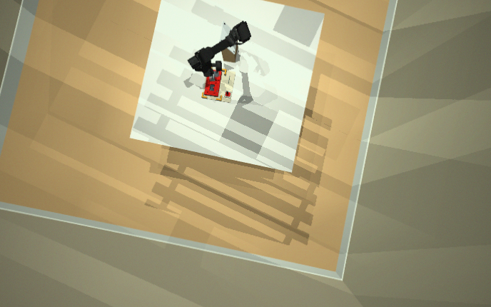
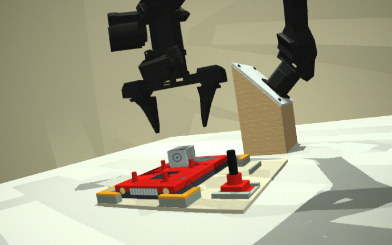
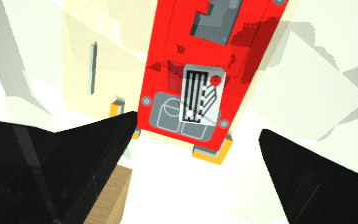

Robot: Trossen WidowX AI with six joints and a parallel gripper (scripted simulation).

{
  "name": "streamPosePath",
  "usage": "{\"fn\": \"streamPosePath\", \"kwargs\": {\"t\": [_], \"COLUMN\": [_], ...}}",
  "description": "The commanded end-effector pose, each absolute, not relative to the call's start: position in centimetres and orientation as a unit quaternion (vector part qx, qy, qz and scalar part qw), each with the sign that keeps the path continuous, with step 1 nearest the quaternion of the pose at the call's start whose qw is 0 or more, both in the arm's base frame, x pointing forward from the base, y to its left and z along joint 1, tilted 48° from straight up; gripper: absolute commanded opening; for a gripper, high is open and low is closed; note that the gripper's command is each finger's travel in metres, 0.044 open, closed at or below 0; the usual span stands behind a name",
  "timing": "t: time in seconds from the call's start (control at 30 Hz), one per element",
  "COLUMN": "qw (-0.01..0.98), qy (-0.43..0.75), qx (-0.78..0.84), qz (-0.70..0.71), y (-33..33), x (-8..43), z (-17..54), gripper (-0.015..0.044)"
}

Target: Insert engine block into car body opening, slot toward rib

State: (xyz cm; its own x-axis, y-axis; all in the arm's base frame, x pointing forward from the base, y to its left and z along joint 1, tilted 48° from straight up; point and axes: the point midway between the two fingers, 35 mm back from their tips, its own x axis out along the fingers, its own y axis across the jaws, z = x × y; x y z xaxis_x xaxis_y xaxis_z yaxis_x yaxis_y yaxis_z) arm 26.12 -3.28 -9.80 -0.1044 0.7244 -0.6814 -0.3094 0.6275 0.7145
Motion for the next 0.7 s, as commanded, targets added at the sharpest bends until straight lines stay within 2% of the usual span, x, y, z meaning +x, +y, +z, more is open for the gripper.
{"fn": "streamPosePath", "kwargs": {"t": [0.0,0.67], "qw": [0.651,0.651], "qy": [0.624,0.624], "qx": [0.159,0.159], "qz": [0.402,0.402], "y": [-3.1,-0.9], "x": [27.0,26.7], "z": [-9.7,-11.7], "gripper": [0.0440,0.0440]}}
